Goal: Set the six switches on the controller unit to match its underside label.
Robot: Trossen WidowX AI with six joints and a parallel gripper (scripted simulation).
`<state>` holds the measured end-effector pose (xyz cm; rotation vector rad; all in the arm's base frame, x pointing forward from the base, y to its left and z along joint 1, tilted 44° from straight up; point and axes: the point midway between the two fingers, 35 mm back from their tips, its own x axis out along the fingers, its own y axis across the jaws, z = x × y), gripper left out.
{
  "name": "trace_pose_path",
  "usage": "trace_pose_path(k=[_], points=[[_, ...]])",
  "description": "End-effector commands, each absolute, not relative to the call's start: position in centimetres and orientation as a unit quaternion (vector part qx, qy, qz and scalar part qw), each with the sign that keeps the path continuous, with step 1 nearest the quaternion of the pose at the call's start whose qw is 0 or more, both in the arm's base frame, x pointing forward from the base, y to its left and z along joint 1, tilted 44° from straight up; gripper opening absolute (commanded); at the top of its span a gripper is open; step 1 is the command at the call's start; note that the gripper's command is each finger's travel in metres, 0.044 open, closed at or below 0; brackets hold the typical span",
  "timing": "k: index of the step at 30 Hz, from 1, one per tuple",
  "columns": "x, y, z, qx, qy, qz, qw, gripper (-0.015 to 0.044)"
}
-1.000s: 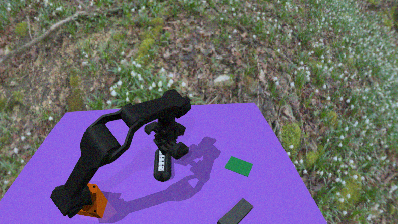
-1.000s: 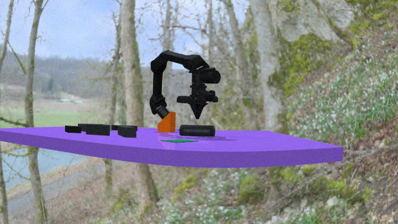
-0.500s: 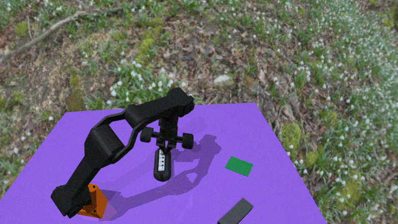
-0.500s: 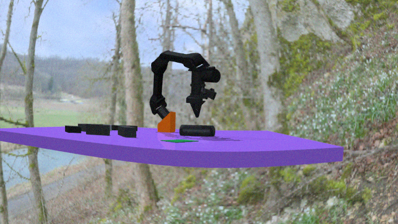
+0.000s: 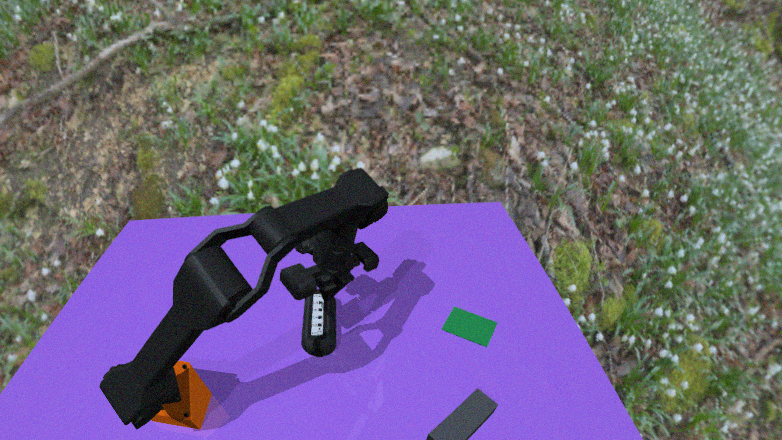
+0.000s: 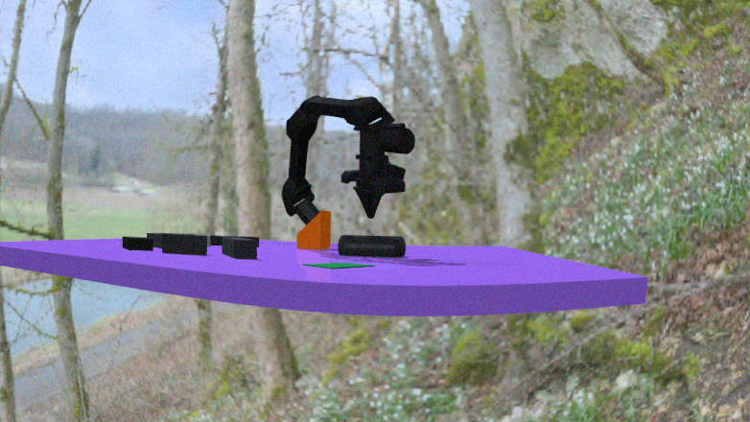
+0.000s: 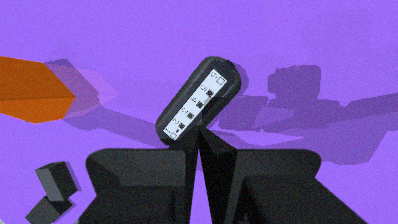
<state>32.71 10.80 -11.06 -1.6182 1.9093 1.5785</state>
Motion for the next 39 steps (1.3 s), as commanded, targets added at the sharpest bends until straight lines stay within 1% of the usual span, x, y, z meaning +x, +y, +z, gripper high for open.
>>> trace_pose_path(k=[1, 35, 37, 39], points=[[33.39, 11.32, -10.57, -0.513, 0.374, 0.763, -0.122, 0.0], [33.4, 11.32, -10.55, -0.511, 0.367, 0.767, -0.127, 0.0], [33.4, 11.33, -10.56, -0.512, 0.371, 0.765, -0.124, 0.0052], [33.35, 11.42, -10.67, -0.52, 0.406, 0.745, -0.101, 0.0105]])
